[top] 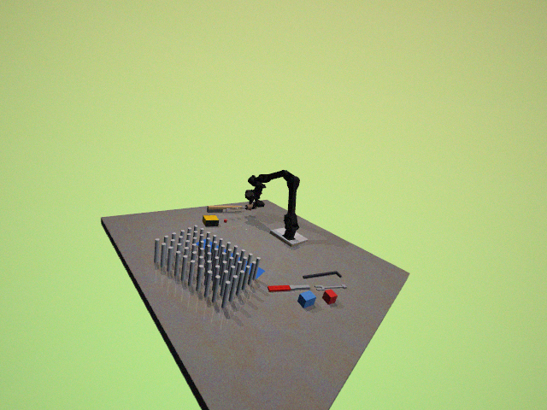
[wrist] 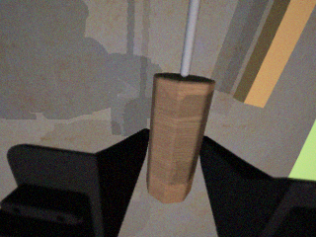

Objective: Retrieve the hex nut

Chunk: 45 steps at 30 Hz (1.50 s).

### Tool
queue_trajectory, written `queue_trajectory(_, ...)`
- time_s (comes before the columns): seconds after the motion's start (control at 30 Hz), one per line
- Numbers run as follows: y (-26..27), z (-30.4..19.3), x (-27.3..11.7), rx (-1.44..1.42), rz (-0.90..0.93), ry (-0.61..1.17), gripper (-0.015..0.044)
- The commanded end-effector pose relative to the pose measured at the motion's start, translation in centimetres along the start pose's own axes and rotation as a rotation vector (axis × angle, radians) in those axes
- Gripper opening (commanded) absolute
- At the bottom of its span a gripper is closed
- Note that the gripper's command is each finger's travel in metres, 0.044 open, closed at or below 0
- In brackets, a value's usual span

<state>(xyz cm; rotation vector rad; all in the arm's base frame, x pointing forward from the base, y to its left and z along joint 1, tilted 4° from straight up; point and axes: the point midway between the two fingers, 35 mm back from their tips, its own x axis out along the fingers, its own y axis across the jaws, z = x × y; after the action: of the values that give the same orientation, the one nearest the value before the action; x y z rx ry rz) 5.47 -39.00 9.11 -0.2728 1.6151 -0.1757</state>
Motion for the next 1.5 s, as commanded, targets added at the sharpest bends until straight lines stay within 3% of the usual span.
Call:
queue_trajectory(0.0, 0.2, 0.0, 0.4, 0.011, 0.002, 0.004, 0.0000)
queue_trajectory(1.2, 1.5, 0.0, 5.6, 0.010, -0.006, 0.002, 0.0000)
queue_trajectory(1.47, 1.2, 0.0, 5.3, 0.012, -0.008, 0.003, 0.0210)
